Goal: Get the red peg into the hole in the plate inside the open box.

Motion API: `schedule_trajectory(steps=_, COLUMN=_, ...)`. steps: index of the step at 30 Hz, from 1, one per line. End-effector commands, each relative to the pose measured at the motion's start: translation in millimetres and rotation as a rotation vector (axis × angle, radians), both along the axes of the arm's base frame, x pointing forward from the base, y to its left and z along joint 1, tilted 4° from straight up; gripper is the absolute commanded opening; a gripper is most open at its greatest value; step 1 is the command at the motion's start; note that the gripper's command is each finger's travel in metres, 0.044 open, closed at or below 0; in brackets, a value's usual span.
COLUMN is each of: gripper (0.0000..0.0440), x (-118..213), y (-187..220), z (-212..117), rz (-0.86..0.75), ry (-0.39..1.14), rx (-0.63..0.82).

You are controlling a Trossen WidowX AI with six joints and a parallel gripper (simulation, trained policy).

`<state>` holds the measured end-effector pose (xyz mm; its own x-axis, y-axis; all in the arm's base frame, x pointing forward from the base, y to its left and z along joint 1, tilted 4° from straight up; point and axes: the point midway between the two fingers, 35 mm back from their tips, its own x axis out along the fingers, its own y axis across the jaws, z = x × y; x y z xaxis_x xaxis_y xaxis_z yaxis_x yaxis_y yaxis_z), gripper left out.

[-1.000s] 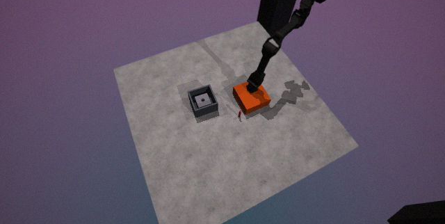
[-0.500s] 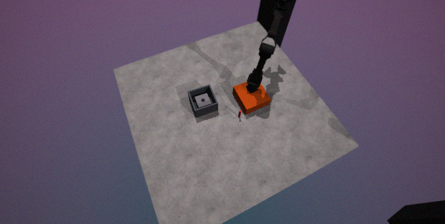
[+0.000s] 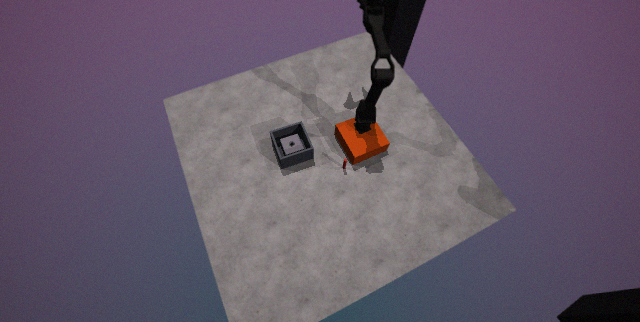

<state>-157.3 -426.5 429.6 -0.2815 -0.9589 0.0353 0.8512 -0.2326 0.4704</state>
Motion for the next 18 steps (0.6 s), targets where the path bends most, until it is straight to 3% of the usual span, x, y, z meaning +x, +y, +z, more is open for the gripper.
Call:
schedule_trajectory(steps=1, gripper=0.044, x=35.0, y=-6.6, z=-16.7, rz=0.059, ry=-0.017, rx=0.065)
schedule_trajectory(steps=9, gripper=0.044, x=133.7, y=-6.7, z=-50.8, rz=0.235, ry=-0.051, rx=0.219)
schedule_trajectory(steps=18, gripper=0.044, x=239.1, y=23.9, z=-85.2, rz=0.437, ry=-0.061, rx=0.391)
